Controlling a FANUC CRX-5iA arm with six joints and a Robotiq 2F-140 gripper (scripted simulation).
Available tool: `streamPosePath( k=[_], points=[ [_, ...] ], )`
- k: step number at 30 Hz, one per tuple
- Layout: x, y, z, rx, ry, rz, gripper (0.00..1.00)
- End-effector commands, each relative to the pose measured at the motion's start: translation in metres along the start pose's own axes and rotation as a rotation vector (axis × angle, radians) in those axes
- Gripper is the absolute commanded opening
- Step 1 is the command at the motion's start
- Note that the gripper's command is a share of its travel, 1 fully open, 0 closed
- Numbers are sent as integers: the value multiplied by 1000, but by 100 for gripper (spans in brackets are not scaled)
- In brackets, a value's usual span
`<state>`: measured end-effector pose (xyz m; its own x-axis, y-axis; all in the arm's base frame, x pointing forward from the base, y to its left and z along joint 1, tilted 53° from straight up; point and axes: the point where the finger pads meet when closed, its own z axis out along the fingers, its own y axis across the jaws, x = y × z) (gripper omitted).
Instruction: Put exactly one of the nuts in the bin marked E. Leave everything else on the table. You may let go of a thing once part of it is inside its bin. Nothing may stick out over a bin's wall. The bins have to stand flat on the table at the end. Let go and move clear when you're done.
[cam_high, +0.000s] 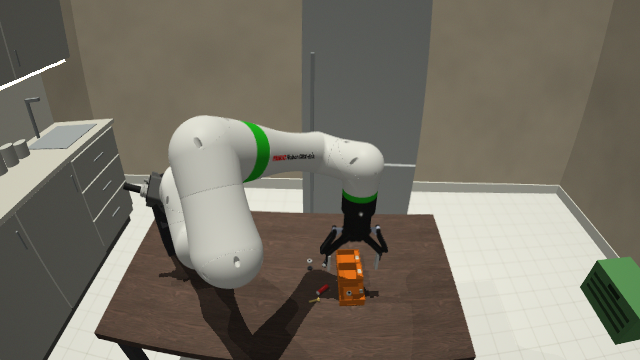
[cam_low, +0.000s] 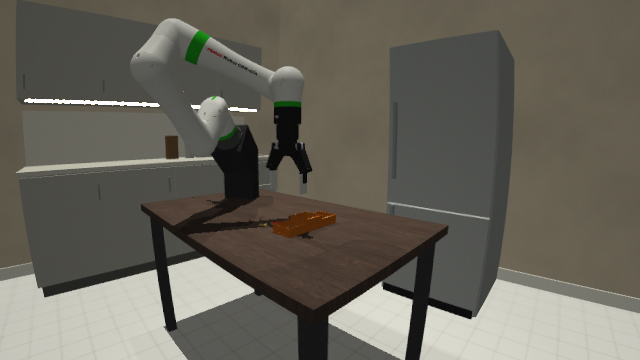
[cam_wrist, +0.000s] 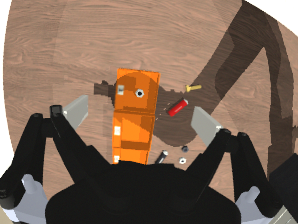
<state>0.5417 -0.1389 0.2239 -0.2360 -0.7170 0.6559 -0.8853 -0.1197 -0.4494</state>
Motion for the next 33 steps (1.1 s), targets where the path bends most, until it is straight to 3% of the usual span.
streamPosePath(
  k=[1, 15, 33],
  points=[
    [0, 0, -16, 0, 0, 0, 100],
    [0, 0, -62, 0, 0, 0, 100],
    [0, 0, -62, 0, 0, 0, 100]
  ],
)
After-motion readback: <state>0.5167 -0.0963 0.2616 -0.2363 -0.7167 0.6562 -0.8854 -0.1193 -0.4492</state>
